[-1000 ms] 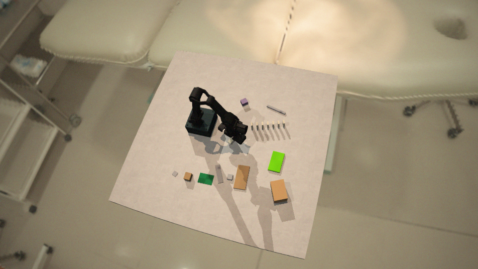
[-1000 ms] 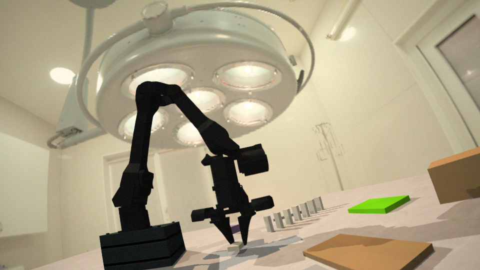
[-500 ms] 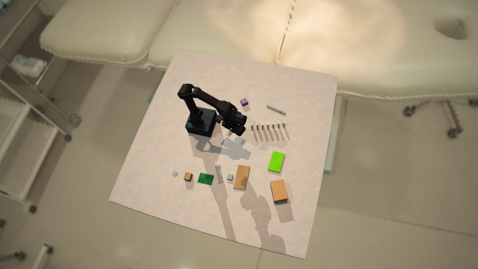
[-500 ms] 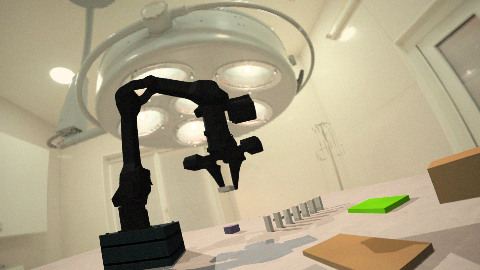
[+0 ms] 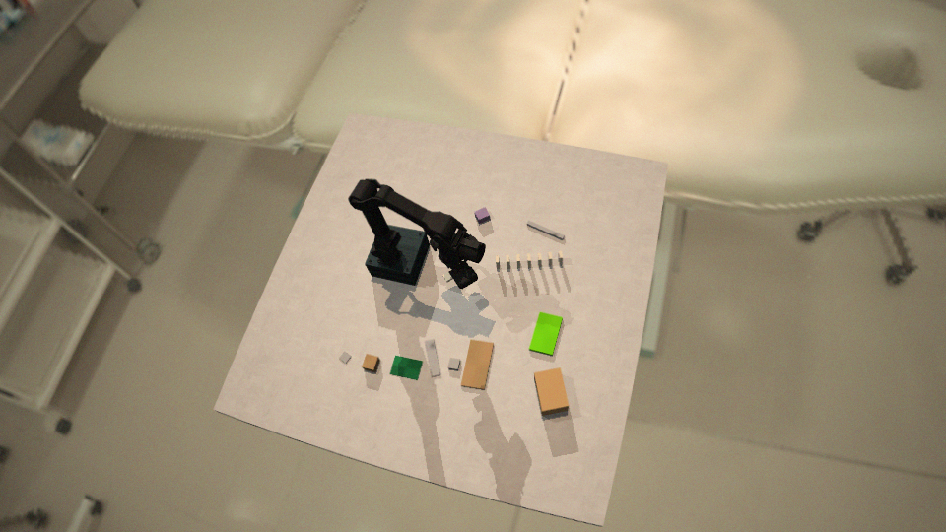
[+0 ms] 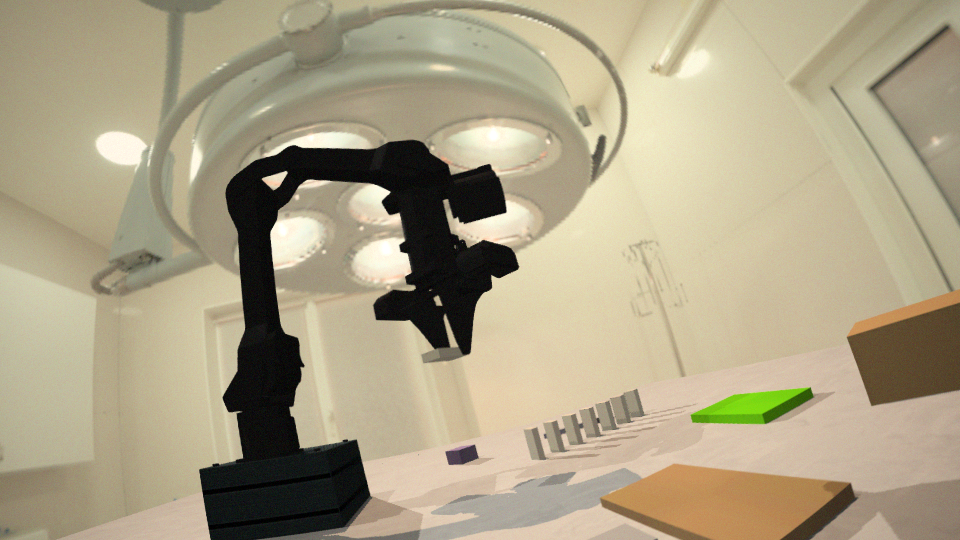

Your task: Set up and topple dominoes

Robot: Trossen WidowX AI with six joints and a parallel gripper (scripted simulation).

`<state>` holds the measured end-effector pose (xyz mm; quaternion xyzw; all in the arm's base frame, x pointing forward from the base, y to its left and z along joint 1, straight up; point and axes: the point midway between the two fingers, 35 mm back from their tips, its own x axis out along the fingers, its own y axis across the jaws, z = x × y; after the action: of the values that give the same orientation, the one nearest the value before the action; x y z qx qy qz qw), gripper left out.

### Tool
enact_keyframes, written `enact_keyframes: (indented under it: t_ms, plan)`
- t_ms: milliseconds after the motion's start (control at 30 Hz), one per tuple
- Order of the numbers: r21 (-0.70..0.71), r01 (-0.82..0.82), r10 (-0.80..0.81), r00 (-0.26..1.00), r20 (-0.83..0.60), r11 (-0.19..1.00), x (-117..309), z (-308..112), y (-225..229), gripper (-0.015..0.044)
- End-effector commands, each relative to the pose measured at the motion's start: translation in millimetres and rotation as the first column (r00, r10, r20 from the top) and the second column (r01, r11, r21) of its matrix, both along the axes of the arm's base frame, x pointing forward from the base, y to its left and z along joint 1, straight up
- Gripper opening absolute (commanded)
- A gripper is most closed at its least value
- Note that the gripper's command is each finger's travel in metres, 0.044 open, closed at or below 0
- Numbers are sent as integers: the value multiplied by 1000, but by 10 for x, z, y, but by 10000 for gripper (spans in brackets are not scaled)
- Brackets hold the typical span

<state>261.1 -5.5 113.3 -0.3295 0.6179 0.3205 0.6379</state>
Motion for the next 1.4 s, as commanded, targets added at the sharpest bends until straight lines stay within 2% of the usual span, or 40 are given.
enact_keyframes:
  t_ms: [0,133,233,467,733,1367]
  plan:
    - [13,596,-596,803,-9,803,136,14,-198,107]
    - [21,880,-880,475,-15,475,214,18,-341,107]
    - [24,968,-968,250,-20,250,263,18,-441,107]
    - [27,993,-993,-113,-28,-114,323,17,-582,107]
    - [26,871,-871,-490,-39,-491,367,14,-704,107]
    - [26,858,-859,-511,-39,-512,369,13,-710,107]
